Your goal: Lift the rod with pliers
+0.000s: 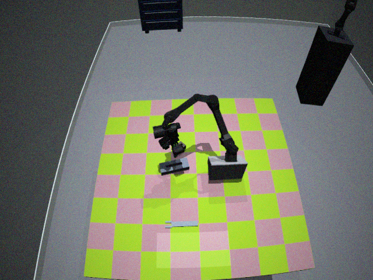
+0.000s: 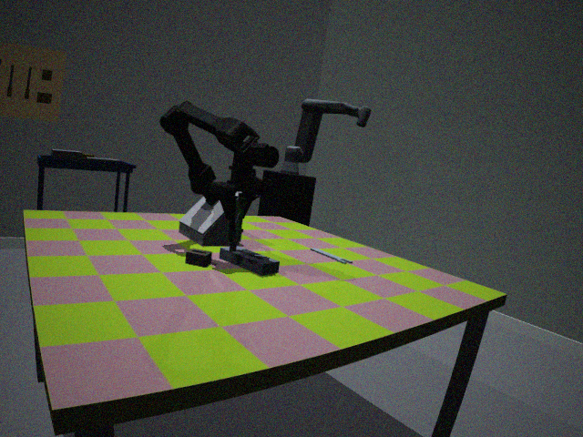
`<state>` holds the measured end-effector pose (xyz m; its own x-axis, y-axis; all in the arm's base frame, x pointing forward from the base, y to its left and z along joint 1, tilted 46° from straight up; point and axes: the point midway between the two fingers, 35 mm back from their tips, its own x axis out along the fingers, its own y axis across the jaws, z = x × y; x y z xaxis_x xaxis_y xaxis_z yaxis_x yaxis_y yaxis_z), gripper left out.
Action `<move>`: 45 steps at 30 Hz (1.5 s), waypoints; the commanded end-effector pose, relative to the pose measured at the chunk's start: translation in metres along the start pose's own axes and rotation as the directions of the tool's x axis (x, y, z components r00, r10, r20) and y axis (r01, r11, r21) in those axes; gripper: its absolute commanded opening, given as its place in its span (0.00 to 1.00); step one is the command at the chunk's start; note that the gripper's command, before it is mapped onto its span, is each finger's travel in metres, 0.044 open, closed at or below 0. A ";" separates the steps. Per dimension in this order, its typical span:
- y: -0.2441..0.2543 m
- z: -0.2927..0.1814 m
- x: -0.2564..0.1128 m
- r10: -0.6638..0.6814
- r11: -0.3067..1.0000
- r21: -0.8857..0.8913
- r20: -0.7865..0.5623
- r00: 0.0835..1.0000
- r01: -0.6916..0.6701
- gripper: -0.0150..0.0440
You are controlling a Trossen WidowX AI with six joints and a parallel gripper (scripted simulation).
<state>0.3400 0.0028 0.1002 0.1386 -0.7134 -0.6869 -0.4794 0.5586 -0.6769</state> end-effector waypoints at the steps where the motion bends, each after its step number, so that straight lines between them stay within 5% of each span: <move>1: 0.005 0.005 -0.003 0.001 1.000 0.018 0.008 1.000 -0.001 0.79; 45: 0.048 0.030 -0.004 0.015 0.982 0.188 0.003 1.000 -0.016 0.79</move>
<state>0.3407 0.0419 0.0618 0.1296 -0.7089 -0.6933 -0.3117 0.6346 -0.7072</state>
